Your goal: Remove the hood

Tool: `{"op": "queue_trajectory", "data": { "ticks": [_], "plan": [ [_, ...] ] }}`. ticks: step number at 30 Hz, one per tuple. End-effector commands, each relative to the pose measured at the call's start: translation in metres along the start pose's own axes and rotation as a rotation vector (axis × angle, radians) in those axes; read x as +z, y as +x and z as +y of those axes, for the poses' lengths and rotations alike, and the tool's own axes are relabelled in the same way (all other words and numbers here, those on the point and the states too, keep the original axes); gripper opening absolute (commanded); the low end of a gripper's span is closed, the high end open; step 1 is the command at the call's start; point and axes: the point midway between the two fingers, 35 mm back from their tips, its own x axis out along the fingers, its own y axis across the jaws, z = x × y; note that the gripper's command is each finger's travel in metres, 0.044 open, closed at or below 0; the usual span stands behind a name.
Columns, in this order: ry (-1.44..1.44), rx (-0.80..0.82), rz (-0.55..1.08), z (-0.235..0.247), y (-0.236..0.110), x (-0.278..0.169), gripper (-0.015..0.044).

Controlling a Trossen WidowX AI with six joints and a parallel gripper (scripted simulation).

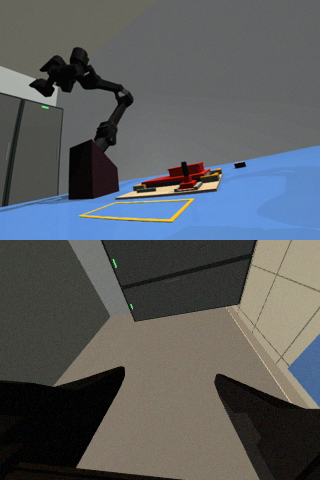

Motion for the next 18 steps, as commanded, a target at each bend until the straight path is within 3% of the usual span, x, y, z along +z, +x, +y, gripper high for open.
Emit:
{"op": "queue_trajectory", "data": {
  "ticks": [1,10,18],
  "plan": [
    [-0.007,0.000,0.008,0.000,-0.001,-0.002,0.0440],
    [-0.388,0.033,0.389,-0.007,-0.060,-0.074,0.0440],
    [-0.445,0.110,0.535,-0.004,-0.108,-0.096,0.0440]
  ]
}}
